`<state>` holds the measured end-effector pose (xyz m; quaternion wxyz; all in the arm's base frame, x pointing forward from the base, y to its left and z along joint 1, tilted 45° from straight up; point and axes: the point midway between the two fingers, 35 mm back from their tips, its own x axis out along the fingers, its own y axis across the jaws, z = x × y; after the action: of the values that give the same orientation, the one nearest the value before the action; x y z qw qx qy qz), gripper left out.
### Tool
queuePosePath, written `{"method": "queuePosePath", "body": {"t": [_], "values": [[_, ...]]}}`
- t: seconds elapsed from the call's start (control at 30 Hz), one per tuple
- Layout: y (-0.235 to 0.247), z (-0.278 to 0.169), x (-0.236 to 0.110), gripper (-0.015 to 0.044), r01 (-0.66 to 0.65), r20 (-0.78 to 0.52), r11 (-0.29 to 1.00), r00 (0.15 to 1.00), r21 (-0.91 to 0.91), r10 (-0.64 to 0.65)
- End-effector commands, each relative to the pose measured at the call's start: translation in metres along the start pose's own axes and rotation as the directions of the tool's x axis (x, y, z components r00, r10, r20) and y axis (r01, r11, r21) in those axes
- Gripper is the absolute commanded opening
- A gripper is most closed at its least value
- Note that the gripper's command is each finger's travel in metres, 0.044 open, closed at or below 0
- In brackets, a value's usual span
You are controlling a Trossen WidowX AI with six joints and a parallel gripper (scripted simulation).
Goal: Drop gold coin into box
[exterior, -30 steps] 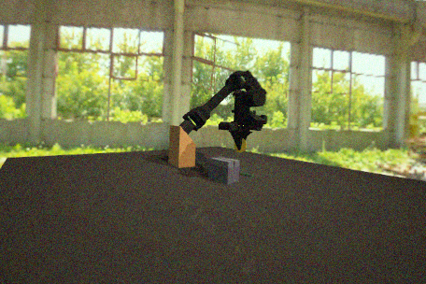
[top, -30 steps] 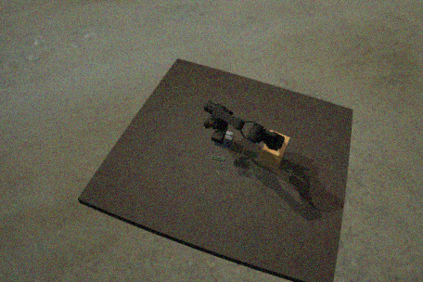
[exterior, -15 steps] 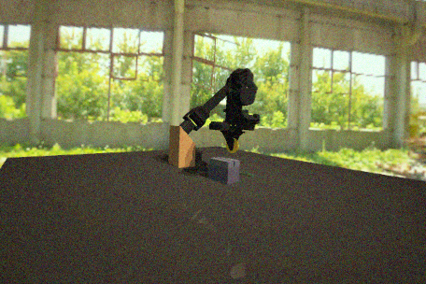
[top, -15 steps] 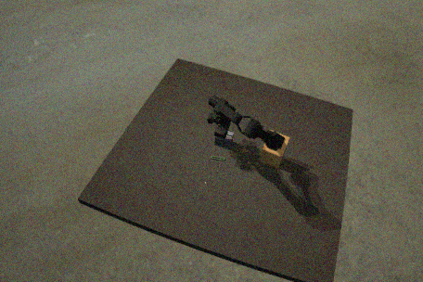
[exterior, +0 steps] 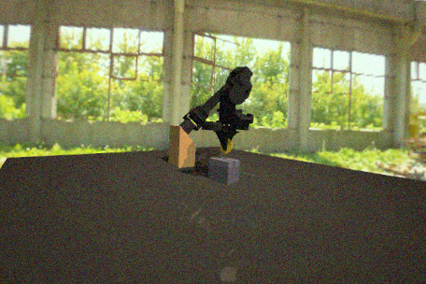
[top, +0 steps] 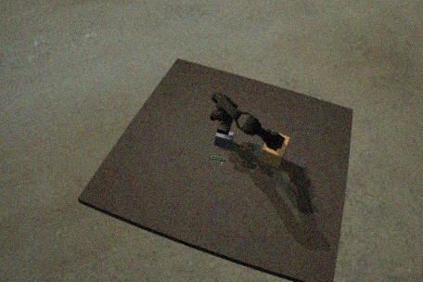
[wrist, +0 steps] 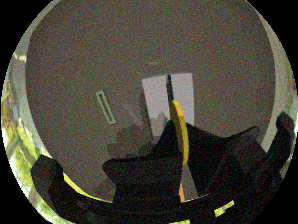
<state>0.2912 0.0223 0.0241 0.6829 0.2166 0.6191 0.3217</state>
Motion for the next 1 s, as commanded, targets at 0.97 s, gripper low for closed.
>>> {"method": "queuePosePath", "body": {"t": [0.97], "values": [[-0.0037, -0.0017, -0.0005, 0.0000, -0.002, -0.001, 1.000, 1.000, -0.003, 0.002]]}}
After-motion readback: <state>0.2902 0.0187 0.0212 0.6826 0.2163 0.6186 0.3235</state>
